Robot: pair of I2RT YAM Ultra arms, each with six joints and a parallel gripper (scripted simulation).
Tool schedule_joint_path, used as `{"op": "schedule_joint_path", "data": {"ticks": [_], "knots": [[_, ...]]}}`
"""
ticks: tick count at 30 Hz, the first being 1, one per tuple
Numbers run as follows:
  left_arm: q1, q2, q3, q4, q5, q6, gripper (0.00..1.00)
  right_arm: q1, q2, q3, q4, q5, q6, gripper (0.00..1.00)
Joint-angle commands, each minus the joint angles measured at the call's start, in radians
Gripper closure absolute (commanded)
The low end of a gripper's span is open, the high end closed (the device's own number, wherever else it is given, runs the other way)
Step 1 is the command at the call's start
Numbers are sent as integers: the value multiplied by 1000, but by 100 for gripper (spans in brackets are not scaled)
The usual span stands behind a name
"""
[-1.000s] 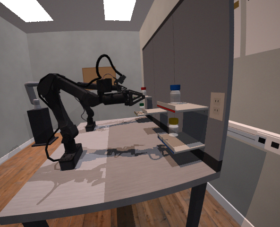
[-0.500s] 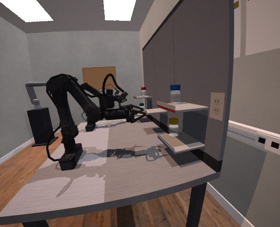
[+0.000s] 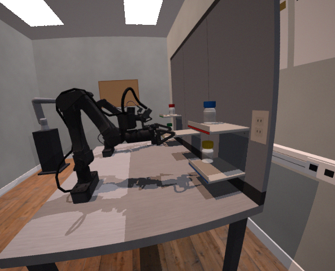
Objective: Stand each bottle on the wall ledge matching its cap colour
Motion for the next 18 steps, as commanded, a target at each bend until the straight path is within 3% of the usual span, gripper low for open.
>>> {"op": "schedule_joint_path", "data": {"ticks": [1, 10, 18], "knots": [[13, 0, -2, 9, 14, 4, 0, -10, 11, -5, 14, -5, 6, 0], [5, -16, 17, -48, -11, 1, 0, -18, 12, 4, 26, -40, 10, 0], [-79, -138, 157, -367, -77, -16, 0, -171, 54, 59, 6, -130, 14, 0]]}}
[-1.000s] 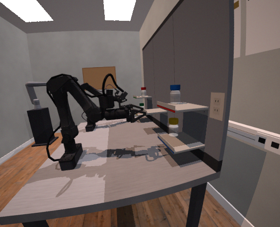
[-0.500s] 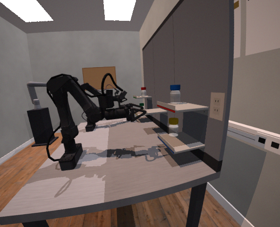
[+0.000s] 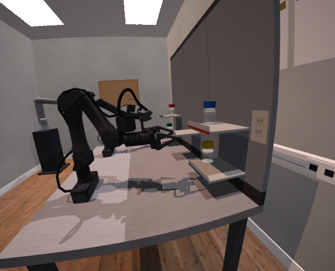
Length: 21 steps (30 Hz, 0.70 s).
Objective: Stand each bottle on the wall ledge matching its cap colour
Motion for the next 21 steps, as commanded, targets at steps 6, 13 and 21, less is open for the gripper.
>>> {"op": "schedule_joint_path", "data": {"ticks": [6, 13, 21], "knots": [[-105, -98, 243, -299, -81, -13, 0, -100, 48, 79, 4, -66, 8, 0], [-198, -66, 487, -487, -137, -16, 0, -126, 64, 97, 4, -70, 7, 0], [-241, -36, 619, -568, -163, -18, 0, -125, 64, 97, 4, -70, 8, 0]]}}
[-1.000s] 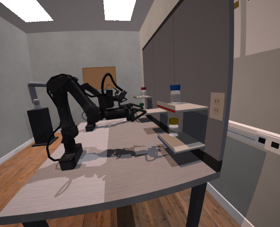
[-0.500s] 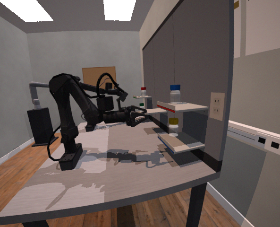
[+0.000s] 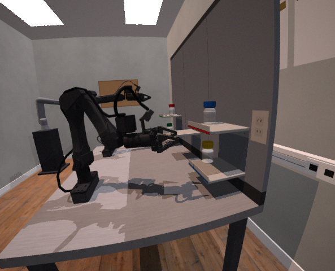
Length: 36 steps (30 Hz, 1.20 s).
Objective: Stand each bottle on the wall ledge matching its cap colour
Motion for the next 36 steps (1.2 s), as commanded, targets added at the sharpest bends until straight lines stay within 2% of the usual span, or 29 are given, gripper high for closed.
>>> {"op": "schedule_joint_path", "data": {"ticks": [1, 11, 16, 20, 22, 26, 30, 32, 36], "knots": [[-22, 25, 50, -81, -30, -10, 0, -8, 10, 35, 5, -12, 6, 0], [-27, 23, 72, -73, -30, -11, 0, -2, 1, 24, 5, -3, 2, 0], [-27, 23, 72, -73, -30, -11, 0, -1, -7, 37, -55, 12, 1, 0], [-21, 23, 61, -74, -22, -5, 0, 24, -74, 52, -192, 32, 1, 0], [-27, 26, 61, -56, -21, -15, 19, 46, -138, 78, -289, 47, 0, 0], [-30, 67, 33, 85, -18, -41, 19, 97, -256, 162, -477, 79, -5, 0], [-37, 160, -2, 235, -16, -72, 19, 148, -321, 277, -633, 109, -10, 0], [-37, 160, -2, 235, -16, -72, 19, 148, -321, 277, -633, 109, -10, 0], [-43, 305, 18, 384, -5, -102, 19, 199, -353, 408, -769, 138, -13, 0]]}}
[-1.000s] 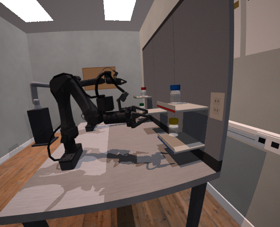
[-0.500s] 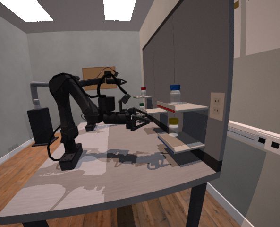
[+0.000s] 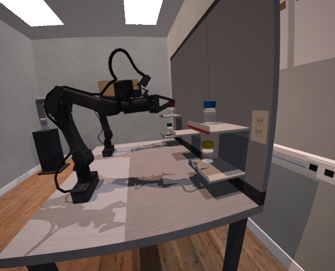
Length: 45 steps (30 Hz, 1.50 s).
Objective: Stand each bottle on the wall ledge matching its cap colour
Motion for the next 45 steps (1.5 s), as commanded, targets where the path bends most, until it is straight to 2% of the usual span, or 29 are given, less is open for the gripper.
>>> {"op": "schedule_joint_path", "data": {"ticks": [1, 7, 11, 23, 45], "knots": [[-17, 97, 12, 143, 13, -39, 19, 39, -43, 106, -163, 40, -8, 0], [-21, 240, 54, 238, 16, -61, 19, 76, -40, 217, -246, 60, -8, 0], [-22, 286, 72, 256, 16, -65, 19, 84, -36, 242, -241, 62, -8, 0], [-23, 307, 92, 229, 11, -62, 19, 78, -26, 234, -244, 54, -3, 0], [-36, 417, 243, 186, -15, -62, 19, 78, -26, 234, -244, 54, -3, 0]]}}
